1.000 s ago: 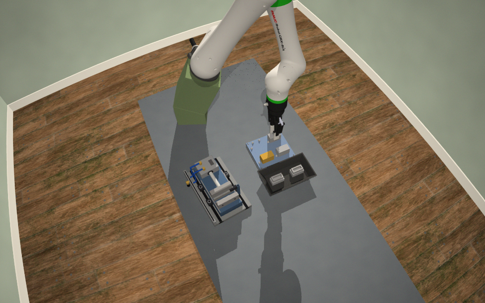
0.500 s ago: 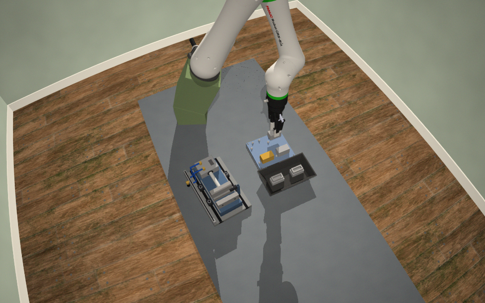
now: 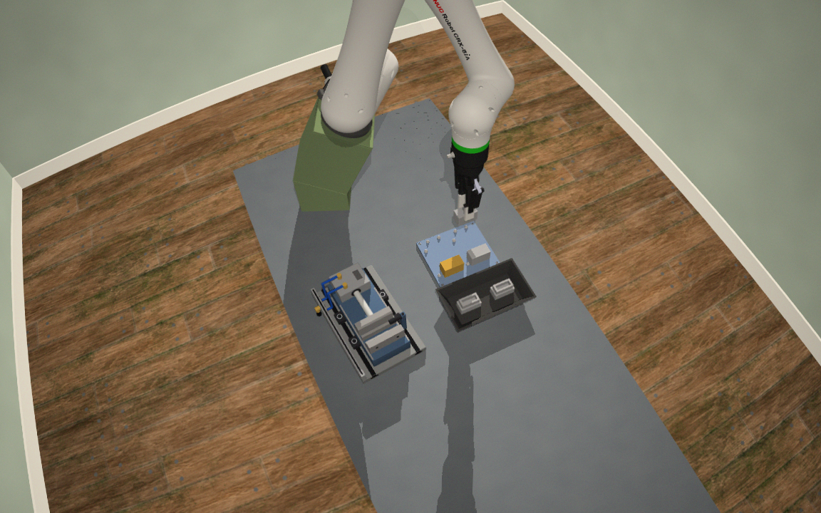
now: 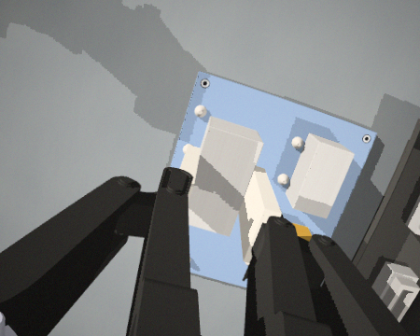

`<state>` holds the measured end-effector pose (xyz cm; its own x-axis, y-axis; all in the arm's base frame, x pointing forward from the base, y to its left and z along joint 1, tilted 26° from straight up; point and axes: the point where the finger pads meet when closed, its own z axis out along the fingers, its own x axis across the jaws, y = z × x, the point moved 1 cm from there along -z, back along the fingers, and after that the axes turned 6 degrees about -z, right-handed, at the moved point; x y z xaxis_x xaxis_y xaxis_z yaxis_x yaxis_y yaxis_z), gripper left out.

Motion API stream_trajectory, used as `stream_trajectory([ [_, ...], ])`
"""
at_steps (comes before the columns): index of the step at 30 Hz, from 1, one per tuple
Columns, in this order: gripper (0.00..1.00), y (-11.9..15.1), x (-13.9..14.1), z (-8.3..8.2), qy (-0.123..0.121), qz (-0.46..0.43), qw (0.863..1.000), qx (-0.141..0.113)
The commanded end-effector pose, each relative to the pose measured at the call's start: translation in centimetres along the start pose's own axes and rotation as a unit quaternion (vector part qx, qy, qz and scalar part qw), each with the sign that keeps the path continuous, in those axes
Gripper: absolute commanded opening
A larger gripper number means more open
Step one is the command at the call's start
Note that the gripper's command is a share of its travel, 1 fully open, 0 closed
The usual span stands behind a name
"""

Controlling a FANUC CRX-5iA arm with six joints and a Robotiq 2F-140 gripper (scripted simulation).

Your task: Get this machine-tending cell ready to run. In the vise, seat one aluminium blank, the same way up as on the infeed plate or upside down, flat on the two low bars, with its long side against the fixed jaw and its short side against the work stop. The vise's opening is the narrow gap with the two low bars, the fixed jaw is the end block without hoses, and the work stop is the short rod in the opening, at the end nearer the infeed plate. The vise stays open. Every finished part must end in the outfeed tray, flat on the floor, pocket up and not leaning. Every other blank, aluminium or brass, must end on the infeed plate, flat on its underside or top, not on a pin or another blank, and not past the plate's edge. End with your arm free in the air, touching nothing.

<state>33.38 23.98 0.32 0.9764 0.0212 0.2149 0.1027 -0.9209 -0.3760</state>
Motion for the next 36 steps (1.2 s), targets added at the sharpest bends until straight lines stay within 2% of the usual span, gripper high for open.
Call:
stream_trajectory([
  [1,0.00,-0.1,-0.1,-2.1,0.000,0.000,1.000,-0.001],
  [8,0.00,-0.1,-0.1,-3.5,0.000,0.000,1.000,-0.001],
  [19,0.00,0.3,0.5,-3.6,0.000,-0.001,1.000,-0.004],
  [24,0.00,3.3,4.0,-3.5,-0.004,-0.008,1.000,-0.021],
  [29,0.00,5.5,6.2,-3.5,-0.008,-0.012,0.999,-0.029],
  [31,0.00,5.5,6.2,-3.5,-0.008,-0.012,0.999,-0.029],
  [32,0.00,7.0,7.6,-3.4,-0.011,-0.015,0.999,-0.032],
  [36,0.00,8.9,9.1,-3.3,-0.014,-0.018,0.999,-0.035],
])
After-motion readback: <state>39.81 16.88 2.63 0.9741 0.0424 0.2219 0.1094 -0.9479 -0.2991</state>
